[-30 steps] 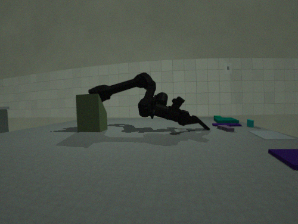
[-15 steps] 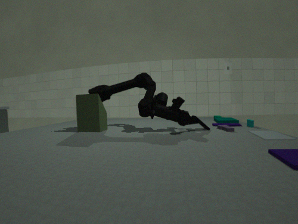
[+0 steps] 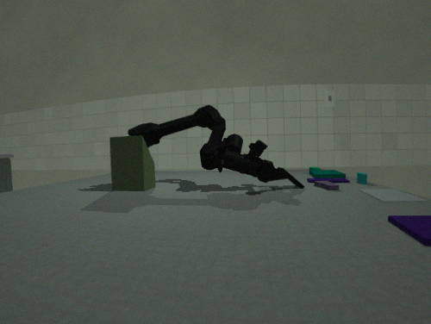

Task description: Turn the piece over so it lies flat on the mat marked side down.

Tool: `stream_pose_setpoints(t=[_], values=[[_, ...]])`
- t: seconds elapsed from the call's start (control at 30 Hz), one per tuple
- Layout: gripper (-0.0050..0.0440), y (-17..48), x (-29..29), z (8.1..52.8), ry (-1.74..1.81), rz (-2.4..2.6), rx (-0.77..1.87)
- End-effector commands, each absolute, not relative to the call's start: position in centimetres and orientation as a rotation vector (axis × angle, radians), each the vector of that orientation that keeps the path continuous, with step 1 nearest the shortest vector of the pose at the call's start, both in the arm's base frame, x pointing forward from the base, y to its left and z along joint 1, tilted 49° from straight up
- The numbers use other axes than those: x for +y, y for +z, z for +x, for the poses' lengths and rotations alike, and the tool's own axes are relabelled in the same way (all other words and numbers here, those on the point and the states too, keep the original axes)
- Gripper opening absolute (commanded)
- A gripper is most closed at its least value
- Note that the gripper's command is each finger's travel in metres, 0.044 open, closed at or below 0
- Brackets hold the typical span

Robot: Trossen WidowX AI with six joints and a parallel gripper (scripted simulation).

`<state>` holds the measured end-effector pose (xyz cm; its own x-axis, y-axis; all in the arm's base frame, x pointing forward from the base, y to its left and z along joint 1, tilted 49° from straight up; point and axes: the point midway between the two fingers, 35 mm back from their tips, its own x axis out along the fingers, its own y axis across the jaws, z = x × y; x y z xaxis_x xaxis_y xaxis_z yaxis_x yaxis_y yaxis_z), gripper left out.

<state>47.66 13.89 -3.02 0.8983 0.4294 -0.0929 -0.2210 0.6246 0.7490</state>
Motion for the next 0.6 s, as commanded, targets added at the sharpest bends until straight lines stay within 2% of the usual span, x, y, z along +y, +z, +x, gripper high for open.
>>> stream_pose_setpoints(t=[0.0, 0.57], values=[[0.0000, -3.64, 14.51, 47.22, 0.389, 0.813, 0.291], [0.0000, -3.77, 14.61, 47.22, 0.390, 0.813, 0.291]])
